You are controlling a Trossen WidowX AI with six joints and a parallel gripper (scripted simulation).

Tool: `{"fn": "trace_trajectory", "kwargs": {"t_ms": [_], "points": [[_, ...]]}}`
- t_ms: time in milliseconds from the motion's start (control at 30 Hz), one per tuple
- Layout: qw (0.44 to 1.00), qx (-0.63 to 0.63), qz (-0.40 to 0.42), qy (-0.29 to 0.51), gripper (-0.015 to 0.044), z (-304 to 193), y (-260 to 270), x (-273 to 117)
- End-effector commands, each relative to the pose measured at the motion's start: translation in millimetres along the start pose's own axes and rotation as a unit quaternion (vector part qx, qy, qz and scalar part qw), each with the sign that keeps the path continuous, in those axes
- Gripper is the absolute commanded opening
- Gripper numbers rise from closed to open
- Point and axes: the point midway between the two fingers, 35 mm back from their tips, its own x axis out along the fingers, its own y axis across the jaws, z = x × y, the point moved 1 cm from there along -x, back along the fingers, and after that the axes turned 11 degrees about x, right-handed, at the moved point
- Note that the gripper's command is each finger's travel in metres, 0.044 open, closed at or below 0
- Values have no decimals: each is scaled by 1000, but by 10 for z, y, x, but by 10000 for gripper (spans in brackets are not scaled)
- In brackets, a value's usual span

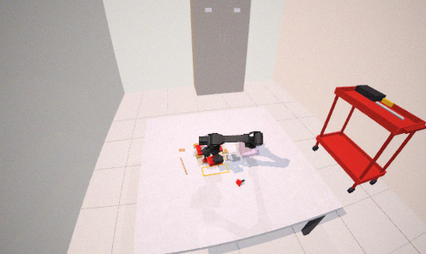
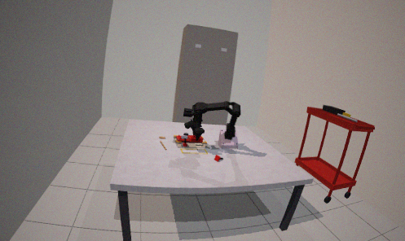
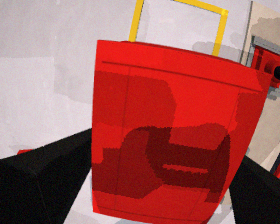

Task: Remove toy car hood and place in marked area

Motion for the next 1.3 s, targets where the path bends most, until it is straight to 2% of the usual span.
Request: {"fn": "trace_trajectory", "kwargs": {"t_ms": [0, 1267], "points": [[1000, 2, 2, -3, 0, -1, 10, 29], [1000, 2, 2, -3, 0, 9, 15, 395]]}}
